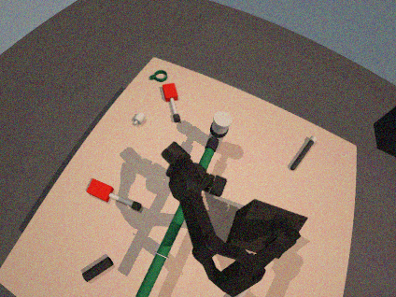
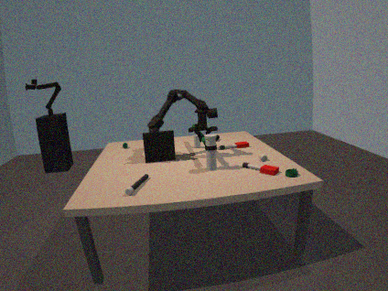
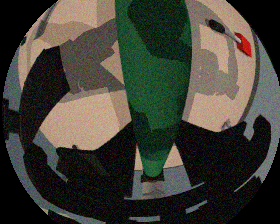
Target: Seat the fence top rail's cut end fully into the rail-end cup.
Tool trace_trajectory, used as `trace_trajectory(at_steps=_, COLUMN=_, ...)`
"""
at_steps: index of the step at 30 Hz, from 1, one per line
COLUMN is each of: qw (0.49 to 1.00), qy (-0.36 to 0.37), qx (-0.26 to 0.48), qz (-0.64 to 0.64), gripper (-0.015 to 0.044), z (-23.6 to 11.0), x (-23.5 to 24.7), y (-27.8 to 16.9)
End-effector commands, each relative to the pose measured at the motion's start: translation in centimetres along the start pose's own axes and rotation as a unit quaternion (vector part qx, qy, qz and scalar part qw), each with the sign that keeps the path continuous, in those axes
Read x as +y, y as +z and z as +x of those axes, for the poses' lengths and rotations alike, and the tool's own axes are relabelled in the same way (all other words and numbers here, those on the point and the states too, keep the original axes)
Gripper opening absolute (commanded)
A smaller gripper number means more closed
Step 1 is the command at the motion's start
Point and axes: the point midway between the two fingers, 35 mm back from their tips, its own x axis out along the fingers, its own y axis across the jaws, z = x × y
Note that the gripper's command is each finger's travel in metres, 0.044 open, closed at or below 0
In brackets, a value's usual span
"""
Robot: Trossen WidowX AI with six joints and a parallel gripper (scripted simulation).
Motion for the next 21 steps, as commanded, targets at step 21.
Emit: trace_trajectory(at_steps=21, qw=1.000, qy=0.000, qx=-0.002, qz=-0.001, gripper=0.0000, z=-0.01, x=-0.04, y=-0.19)
